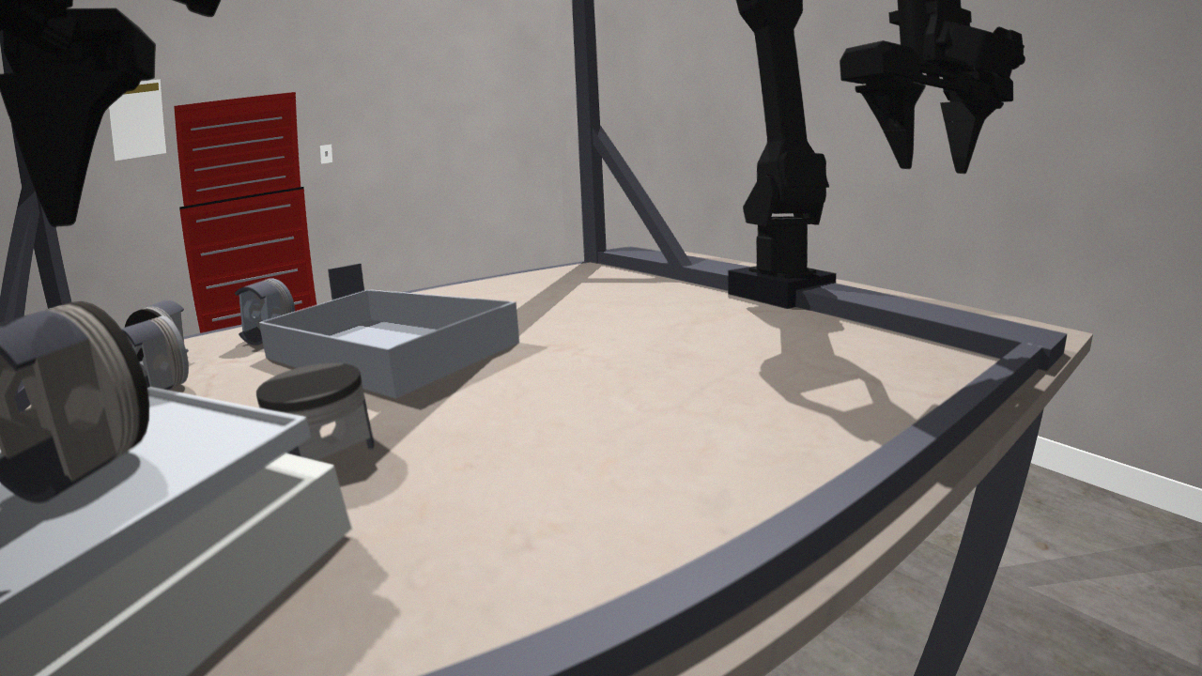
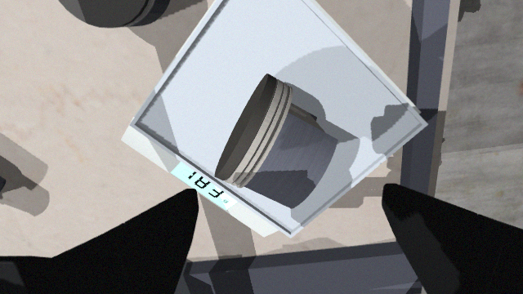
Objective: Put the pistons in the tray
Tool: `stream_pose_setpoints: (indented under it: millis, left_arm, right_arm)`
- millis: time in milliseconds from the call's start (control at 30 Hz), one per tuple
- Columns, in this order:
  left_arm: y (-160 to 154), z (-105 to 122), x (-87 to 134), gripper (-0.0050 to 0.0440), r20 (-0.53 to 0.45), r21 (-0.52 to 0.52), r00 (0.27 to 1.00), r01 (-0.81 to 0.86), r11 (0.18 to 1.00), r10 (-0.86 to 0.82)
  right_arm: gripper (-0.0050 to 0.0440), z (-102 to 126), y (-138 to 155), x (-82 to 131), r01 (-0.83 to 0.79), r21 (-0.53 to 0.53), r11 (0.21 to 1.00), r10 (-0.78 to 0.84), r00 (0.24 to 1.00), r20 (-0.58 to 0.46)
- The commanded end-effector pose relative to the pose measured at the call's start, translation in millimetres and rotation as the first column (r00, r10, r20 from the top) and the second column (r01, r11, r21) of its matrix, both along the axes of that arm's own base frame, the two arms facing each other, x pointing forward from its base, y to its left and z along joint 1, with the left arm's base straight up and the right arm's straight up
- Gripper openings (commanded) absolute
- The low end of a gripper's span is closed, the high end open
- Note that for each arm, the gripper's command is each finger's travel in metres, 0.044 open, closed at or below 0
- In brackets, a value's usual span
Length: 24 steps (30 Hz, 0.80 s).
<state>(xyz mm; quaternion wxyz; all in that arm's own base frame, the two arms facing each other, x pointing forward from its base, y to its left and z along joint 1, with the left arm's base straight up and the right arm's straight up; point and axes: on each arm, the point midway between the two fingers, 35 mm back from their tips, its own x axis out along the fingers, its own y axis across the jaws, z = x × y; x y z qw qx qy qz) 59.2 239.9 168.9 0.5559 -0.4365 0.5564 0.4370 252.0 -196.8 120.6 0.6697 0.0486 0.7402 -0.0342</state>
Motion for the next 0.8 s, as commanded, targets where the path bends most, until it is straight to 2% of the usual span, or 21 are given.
stream_pose_setpoints:
  millis: [0,233,467,533,667,767]
  left_arm:
    - [4,5,1,0.04,0.005,0.017,1.0,0.002,1.0,-0.002]
    - [4,5,1,0.04,0.005,0.017,1.0,0.002,1.0,-0.002]
    - [4,5,1,0.04,0.005,0.017,1.0,0.002,1.0,-0.002]
    - [4,5,1,0.04,0.005,0.017,1.0,0.002,1.0,-0.002]
    - [4,5,1,0.04,0.005,0.017,1.0,0.002,1.0,-0.002]
    - [4,5,1,0.04,0.005,0.017,1.0,0.002,1.0,-0.002]
  right_arm:
    - [0.0378,11,-1,0,0.089,-0.028,0.996,-0.087,0.995,0.048]
    - [0.0378,11,-2,0,0.272,-0.031,0.962,-0.269,0.96,0.08]
    - [0.0378,11,-1,0,0.443,-0.028,0.896,-0.437,0.893,0.111]
    - [0.0378,11,-1,0,0.443,-0.028,0.896,-0.437,0.893,0.111]
    - [0.0378,10,-1,0,0.532,-0.026,0.846,-0.525,0.841,0.128]
    - [0.0378,9,6,-13,0.54,-0.029,0.841,-0.533,0.837,0.127]
